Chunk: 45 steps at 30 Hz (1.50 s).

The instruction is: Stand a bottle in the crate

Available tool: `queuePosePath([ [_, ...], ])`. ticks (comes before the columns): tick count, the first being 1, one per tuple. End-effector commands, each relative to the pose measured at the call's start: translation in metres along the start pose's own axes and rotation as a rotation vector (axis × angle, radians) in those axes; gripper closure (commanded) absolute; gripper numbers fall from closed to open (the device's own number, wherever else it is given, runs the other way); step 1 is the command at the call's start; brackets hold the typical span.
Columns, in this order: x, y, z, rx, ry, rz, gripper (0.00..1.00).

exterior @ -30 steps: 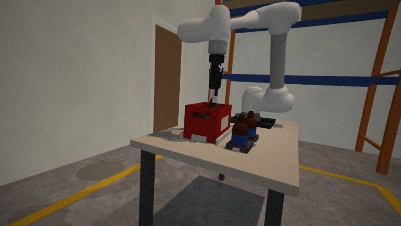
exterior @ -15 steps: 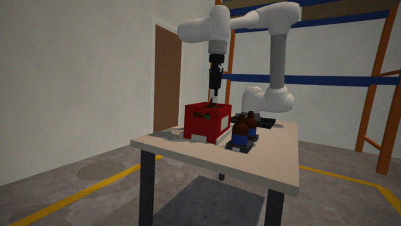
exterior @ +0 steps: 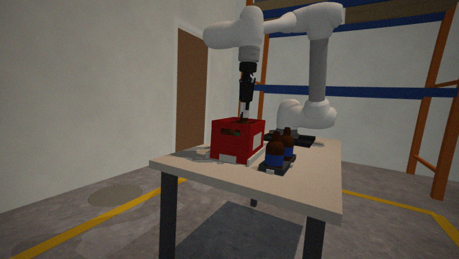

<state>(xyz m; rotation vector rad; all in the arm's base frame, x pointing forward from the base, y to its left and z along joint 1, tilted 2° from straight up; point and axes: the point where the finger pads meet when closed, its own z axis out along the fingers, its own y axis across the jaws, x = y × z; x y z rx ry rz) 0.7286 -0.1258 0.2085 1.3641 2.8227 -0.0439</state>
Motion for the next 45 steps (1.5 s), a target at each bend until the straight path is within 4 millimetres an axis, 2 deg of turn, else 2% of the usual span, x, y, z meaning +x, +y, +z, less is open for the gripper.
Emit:
queuePosePath([
  [1, 0.000, 0.000, 0.000, 0.000, 0.000, 0.000, 1.00],
  [14, 0.000, 0.000, 0.005, 0.000, 0.000, 0.000, 1.00],
  [45, 0.000, 0.000, 0.034, 0.000, 0.000, 0.000, 1.00],
])
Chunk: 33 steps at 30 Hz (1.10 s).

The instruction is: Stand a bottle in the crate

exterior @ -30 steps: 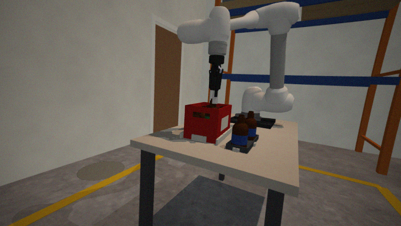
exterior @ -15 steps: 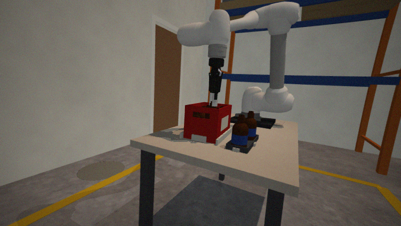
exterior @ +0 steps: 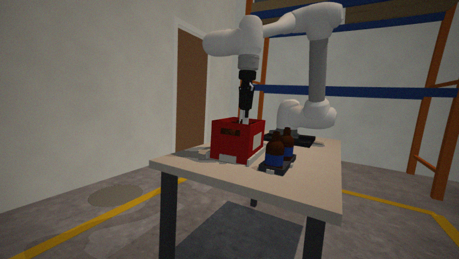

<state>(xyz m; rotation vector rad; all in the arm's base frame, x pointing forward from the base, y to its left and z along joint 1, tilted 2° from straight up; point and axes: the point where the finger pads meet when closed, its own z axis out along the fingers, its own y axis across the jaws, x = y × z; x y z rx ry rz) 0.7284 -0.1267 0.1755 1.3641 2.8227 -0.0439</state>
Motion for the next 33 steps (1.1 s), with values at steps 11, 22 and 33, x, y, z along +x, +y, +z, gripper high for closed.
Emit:
queuePosePath([
  [11, 0.0000, 0.0000, 0.0065, 0.000, 0.000, 0.000, 1.00],
  [22, 0.0000, 0.0000, 0.0068, 0.000, 0.000, 0.000, 1.00],
  [33, 0.0000, 0.0000, 0.0068, 0.000, 0.000, 0.000, 1.00],
])
